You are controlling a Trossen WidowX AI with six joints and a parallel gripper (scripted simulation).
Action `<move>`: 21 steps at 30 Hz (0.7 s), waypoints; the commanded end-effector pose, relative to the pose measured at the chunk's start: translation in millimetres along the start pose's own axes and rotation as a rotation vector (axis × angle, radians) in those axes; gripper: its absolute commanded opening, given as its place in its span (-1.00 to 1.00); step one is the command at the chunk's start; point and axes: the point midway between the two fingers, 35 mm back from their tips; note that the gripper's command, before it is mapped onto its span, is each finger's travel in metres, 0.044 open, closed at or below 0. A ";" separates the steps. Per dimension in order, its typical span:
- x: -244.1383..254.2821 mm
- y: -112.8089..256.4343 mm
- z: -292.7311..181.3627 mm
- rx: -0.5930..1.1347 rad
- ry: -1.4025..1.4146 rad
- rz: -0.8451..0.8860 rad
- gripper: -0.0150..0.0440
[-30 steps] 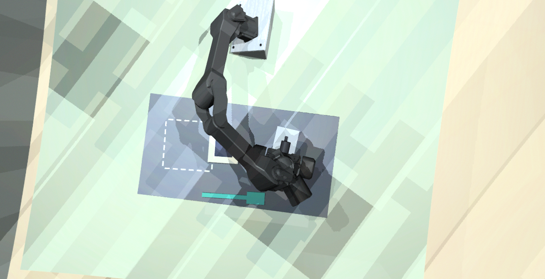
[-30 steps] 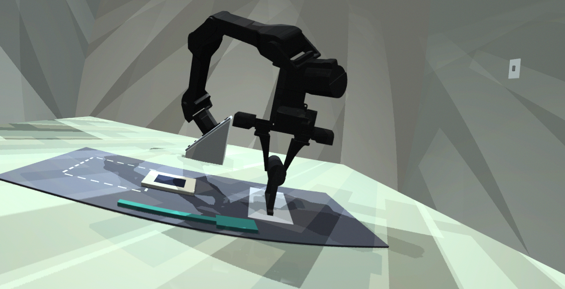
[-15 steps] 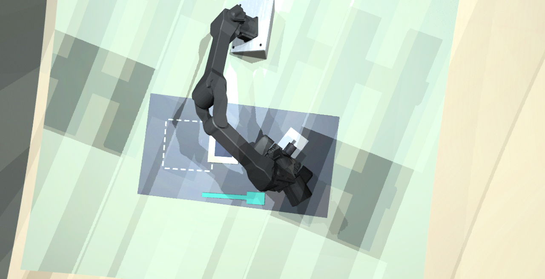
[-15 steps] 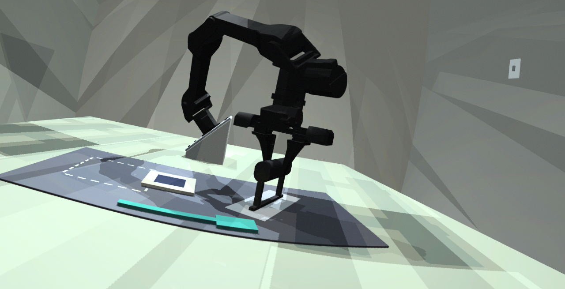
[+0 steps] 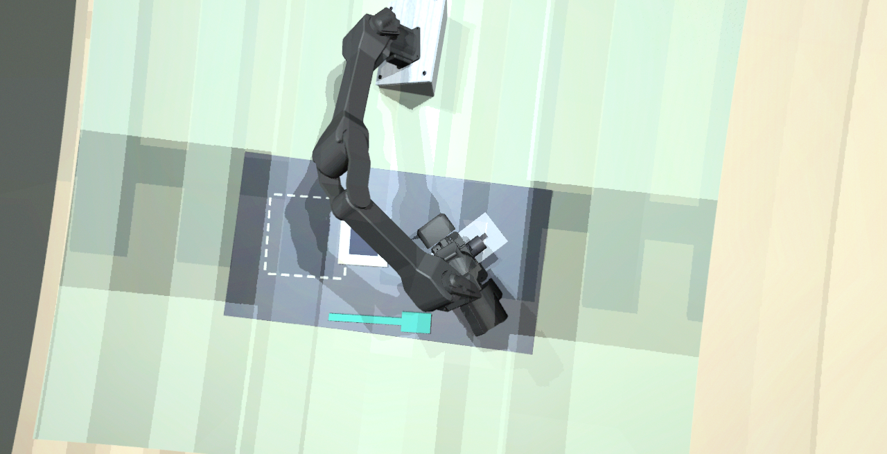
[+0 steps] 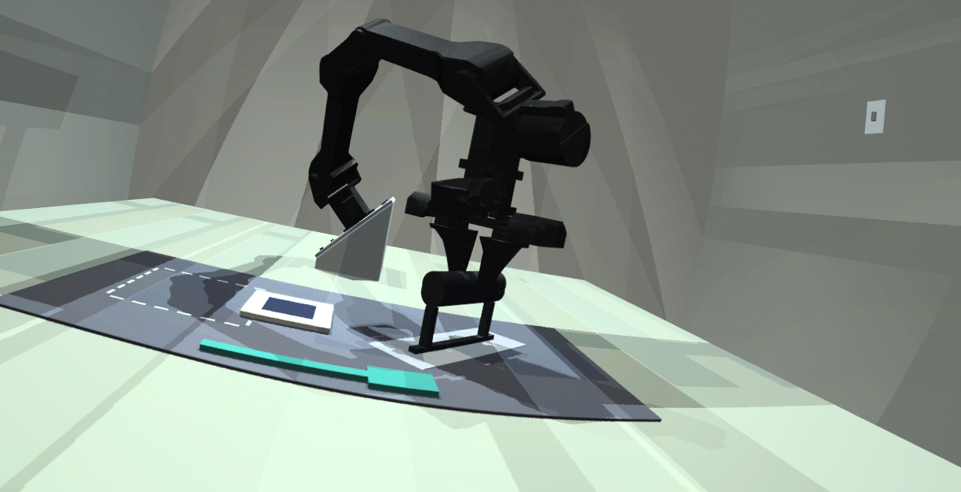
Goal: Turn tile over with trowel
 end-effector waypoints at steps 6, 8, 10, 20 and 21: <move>0.5 0.1 0.8 -0.003 -0.027 0.003 0.39; 0.5 0.1 0.8 -0.003 -0.027 0.003 0.42; 0.5 0.1 0.8 -0.003 -0.027 0.003 0.42; 0.5 0.1 0.8 -0.003 -0.027 0.003 0.42; 0.5 0.1 0.8 -0.003 -0.027 0.003 0.42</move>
Point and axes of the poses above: the point midway between the two fingers, 35 mm back from their tips, its own y axis back along the fingers, its own x axis across the jaws, z = x × y, and after that the axes turned 14 degrees about -y, right-handed
